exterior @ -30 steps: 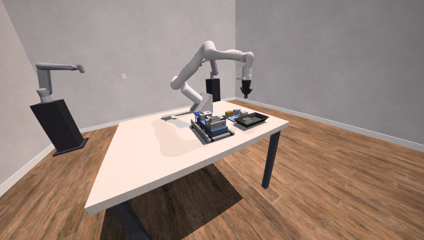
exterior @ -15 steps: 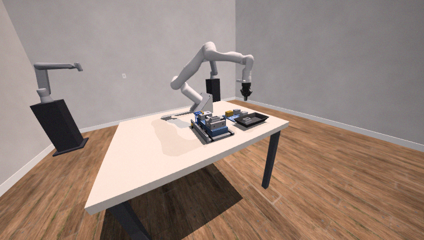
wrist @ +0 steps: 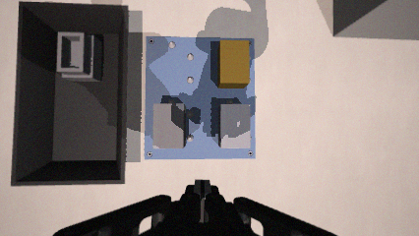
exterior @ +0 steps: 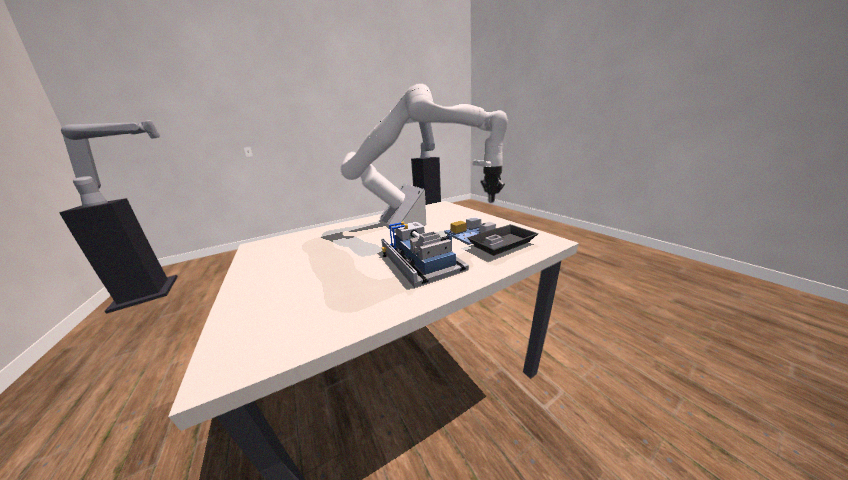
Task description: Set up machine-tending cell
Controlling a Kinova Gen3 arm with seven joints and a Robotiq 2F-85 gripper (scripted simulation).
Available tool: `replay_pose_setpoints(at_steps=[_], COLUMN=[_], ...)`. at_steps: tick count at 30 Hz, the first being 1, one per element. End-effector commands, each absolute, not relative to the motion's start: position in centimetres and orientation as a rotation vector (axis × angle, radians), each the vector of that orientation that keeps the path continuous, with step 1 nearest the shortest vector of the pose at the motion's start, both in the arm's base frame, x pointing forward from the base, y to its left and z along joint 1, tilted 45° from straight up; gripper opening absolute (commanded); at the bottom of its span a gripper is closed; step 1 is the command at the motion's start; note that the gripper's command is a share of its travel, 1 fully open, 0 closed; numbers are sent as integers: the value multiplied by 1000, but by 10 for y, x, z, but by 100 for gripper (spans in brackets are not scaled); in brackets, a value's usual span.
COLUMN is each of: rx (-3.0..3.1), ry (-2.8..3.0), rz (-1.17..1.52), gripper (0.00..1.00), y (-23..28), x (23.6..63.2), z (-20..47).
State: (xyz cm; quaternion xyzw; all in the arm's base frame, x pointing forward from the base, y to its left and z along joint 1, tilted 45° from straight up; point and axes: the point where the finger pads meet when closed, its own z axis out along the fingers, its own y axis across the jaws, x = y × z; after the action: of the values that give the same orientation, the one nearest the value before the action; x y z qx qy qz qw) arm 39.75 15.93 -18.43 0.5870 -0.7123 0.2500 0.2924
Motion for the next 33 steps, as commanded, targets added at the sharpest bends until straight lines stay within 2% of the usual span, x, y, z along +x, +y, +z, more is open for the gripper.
replay_pose_setpoints(at_steps=[1,33], rx=[1561,1561], ry=[-1910,-1910], rz=[673,673], gripper=[0,0], y=[158,158], x=[400,400], z=[-186,-186])
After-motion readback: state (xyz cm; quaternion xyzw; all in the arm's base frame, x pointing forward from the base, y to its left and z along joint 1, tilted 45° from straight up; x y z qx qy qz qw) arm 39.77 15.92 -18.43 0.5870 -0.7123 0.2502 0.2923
